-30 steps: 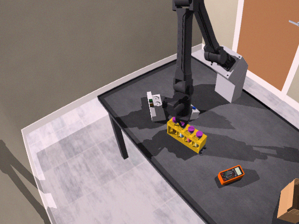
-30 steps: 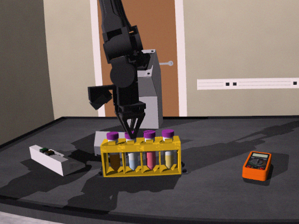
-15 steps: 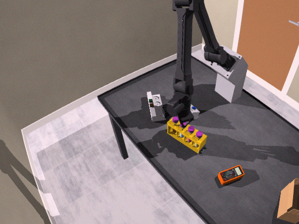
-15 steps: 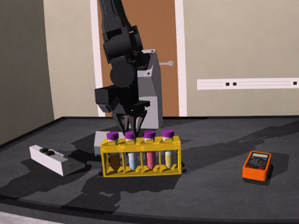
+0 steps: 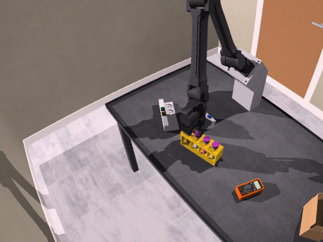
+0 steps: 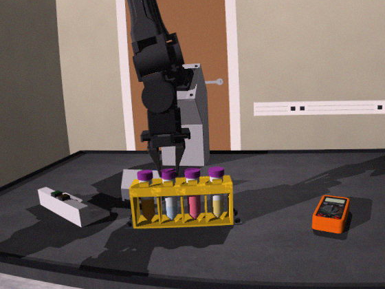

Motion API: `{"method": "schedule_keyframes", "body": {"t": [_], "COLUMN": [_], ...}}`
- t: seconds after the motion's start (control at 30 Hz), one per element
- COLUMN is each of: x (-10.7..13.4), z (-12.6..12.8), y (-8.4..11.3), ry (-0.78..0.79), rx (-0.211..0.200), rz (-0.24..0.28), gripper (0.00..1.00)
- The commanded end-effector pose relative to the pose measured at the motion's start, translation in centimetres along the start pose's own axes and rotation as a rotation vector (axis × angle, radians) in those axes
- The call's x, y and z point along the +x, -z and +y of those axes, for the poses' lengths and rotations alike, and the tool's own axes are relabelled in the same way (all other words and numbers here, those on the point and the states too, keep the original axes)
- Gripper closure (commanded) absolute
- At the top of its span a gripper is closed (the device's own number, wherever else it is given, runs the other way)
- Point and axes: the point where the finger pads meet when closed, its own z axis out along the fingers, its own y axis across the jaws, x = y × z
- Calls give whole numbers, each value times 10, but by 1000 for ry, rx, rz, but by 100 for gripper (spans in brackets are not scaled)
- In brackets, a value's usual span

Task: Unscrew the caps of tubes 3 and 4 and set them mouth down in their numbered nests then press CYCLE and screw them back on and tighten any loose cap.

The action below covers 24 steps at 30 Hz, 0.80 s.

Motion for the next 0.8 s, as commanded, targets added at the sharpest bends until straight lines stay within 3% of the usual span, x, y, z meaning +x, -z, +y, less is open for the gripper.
{"method": "schedule_keyframes", "body": {"t": [0.0,0.23,0.3,0.77], "x": [-18,-18,-18,-18], "z": [-6,-6,-6,-6], "y": [7,7,7,8], "ry": [268,598,598,1268], "rx": [10,17,17,30], "rz": [-42,-39,-39,-35], "gripper": [100,100,100,100]}}
